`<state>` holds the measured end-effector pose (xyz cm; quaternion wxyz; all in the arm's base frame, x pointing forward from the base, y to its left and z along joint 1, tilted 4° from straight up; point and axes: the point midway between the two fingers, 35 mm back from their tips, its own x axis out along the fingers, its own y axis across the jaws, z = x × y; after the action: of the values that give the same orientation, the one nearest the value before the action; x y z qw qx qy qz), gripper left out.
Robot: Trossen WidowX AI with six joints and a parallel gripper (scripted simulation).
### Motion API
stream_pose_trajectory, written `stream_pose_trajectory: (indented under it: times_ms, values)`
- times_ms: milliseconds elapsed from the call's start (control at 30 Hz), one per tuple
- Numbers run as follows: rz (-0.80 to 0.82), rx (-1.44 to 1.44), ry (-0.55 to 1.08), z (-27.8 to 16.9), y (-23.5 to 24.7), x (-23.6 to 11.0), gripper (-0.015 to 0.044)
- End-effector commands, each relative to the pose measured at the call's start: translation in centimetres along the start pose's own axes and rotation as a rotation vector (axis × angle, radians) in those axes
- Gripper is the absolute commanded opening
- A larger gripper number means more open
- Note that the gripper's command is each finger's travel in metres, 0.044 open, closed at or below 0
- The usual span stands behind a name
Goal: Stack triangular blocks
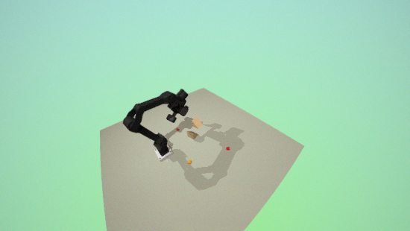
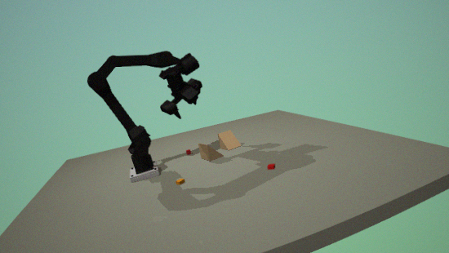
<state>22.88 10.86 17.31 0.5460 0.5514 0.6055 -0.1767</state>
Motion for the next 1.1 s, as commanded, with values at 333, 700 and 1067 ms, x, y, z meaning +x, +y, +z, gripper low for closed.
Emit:
stream_pose_trajectory:
  times_ms: [333, 700, 1067]
  values:
    - [-0.549, -1.421, -0.072, 4.1, 5.1, 4.7, 0.044]
    - [-0.833, -1.977, 0.097, 5.4, 6.9, 7.0, 0.044]
    - [-1.111, -2.486, 0.417, 6.2, 8.4, 9.5, 0.044]
